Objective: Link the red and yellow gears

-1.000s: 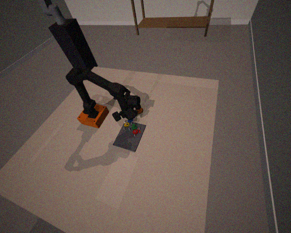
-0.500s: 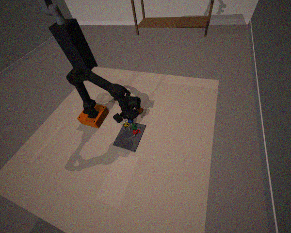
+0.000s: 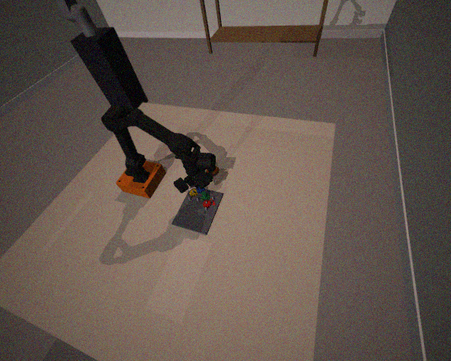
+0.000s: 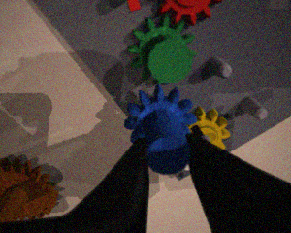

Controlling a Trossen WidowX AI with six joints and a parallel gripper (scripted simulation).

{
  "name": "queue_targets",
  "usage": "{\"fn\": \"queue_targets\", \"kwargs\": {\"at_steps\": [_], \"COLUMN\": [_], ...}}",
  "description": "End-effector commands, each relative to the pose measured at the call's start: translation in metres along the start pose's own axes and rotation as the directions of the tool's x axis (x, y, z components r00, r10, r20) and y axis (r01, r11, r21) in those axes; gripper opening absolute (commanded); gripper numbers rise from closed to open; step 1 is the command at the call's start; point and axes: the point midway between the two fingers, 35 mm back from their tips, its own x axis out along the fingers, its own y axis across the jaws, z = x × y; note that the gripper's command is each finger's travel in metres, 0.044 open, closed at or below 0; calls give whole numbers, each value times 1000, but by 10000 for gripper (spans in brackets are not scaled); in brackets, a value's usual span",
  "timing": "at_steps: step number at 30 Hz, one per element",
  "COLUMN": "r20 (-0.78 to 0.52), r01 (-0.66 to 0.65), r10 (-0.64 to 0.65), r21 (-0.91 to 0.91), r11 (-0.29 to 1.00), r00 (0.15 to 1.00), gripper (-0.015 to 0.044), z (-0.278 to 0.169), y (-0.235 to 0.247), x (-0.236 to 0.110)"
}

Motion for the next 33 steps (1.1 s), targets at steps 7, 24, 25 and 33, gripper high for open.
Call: {"fn": "queue_targets", "kwargs": {"at_steps": [7,24,25,33], "r20": [-2,-2,-2,-2], "r01": [1,1,1,0], "r10": [0,0,0,0], "r21": [234,189,160,-63], "r11": [972,982,987,998], "r00": [1000,1000,1000,1000], "gripper": [0,0,0,0], "z": [-1,-1,-1,-1], "y": [0,0,0,0], "x": [13,14,14,15]}}
